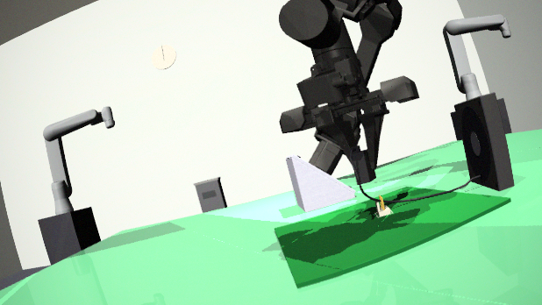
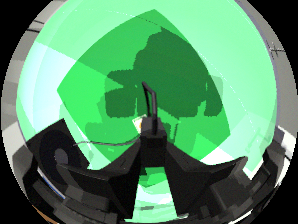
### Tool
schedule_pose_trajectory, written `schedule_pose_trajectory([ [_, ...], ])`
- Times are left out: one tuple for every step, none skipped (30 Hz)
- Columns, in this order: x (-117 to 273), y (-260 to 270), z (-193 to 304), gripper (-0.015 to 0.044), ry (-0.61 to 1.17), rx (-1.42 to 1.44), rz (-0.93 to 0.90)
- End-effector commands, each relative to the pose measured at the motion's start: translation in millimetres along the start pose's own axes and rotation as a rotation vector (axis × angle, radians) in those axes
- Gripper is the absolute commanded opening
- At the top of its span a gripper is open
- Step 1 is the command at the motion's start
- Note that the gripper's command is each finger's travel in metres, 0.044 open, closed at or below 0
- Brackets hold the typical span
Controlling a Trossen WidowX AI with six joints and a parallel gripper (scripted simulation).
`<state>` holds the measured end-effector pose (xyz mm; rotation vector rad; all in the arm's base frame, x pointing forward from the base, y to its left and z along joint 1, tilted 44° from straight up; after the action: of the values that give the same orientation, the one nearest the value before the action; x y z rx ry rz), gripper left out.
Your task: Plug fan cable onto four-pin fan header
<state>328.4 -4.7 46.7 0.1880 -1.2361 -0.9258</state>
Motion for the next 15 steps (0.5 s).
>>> schedule_pose_trajectory([
  [-1.1, 2.9, 3.9, 0.0000, 0.006, 0.120, -0.005],
  [-1.1, 3.5, 4.5, 0.0000, 0.006, 0.155, -0.006],
  [-1.2, 4.2, 5.1, 0.0000, 0.006, 0.190, -0.006],
  [-1.2, 4.9, 5.8, 0.0000, 0.006, 0.224, -0.006],
  [-1.2, 5.5, 6.4, 0.0000, 0.006, 0.259, -0.006],
  [-1.3, 6.2, 7.0, 0.0000, 0.006, 0.294, -0.006],
  [-1.4, 6.4, 7.3, 0.0000, 0.006, 0.309, -0.006],
  [-1.7, 6.9, 7.7, 0.0000, 0.006, 0.332, -0.007],
  [-2.0, 7.5, 8.3, 0.0000, 0.006, 0.364, -0.007],
  [-2.3, 8.2, 9.0, 0.0000, 0.006, 0.401, -0.007],
  [-2.5, 8.4, 9.3, 0.0000, 0.006, 0.416, -0.007],
  [-2.5, 8.4, 9.3, 0.0000, 0.006, 0.416, -0.007],
  [-2.5, 8.4, 9.3, 0.0000, 0.006, 0.416, -0.007],
  [-2.5, 8.4, 9.3, 0.0000, 0.006, 0.416, -0.007],
  [-2.5, 8.4, 9.3, 0.0000, 0.006, 0.416, -0.007],
])
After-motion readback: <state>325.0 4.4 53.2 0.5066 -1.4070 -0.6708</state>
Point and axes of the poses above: the point midway between the two fingers, 35 mm back from their tips, its own x axis back along the fingers, its own y axis across the jaws, z = x × y, the point moved 1 cm from there along x, back along the fingers, and after that the axes turned 2 degrees about x, right-handed, at the moved point
